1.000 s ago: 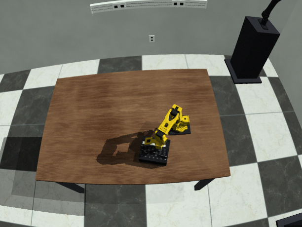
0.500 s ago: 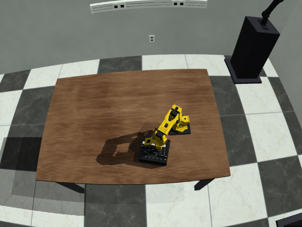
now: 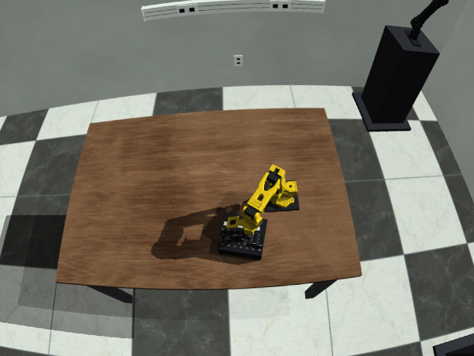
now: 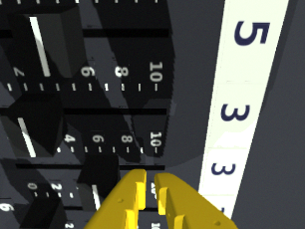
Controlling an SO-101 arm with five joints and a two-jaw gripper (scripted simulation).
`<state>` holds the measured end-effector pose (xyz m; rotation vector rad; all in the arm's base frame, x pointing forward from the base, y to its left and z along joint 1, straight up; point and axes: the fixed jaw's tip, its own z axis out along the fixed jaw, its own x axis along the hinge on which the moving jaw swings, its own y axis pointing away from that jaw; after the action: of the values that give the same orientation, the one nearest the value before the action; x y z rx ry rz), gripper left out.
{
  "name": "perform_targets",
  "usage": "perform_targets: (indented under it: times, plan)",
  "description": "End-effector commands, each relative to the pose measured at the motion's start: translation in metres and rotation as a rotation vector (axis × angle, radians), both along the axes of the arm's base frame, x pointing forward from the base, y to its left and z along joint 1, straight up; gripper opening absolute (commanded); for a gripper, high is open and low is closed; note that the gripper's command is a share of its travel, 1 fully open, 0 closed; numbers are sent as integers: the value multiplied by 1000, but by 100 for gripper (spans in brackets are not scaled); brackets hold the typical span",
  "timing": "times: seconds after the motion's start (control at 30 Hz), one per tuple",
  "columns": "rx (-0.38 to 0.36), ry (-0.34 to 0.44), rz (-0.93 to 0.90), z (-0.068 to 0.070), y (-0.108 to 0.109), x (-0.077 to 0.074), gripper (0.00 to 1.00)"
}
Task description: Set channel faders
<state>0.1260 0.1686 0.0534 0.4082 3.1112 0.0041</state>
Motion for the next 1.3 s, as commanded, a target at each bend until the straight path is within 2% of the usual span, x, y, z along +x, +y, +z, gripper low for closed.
perform_targets:
  times: [0.0,1.27]
  plan:
    - [-2,4,8,0,4,-2,0]
    - [-2,4,8,0,11,0,0]
